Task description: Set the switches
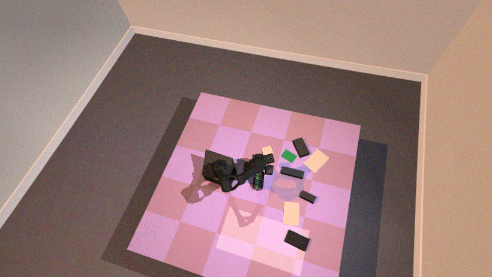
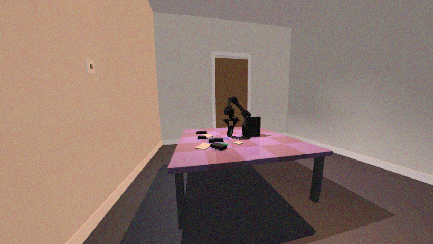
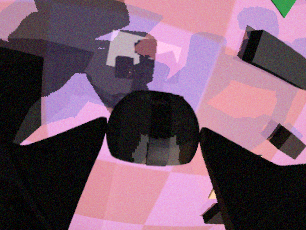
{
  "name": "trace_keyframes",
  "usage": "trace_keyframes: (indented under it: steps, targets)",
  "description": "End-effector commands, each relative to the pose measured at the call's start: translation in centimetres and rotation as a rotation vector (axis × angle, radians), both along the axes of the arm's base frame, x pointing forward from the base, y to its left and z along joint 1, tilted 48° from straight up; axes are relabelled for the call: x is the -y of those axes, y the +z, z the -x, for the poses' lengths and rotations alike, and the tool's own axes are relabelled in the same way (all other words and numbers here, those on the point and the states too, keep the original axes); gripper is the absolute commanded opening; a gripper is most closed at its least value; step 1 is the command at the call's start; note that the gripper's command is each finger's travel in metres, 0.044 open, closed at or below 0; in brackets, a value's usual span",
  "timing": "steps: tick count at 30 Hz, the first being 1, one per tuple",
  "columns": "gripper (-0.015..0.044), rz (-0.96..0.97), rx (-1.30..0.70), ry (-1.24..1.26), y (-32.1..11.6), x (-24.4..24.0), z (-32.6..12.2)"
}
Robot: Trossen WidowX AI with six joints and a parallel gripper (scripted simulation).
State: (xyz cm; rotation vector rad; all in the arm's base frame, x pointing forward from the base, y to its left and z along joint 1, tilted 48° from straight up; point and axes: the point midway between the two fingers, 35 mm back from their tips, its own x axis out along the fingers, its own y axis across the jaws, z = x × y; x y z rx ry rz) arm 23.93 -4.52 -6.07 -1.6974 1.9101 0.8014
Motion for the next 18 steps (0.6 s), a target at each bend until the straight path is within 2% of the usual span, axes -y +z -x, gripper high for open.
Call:
trace_keyframes:
  steps: [1, 18]
  targets:
    - [0.0338, 0.004, -0.007, -0.018, -0.5, 0.3, 0.3]
    - [0.0338, 0.004, -0.006, -0.018, -1.7, -0.2, 0.4]
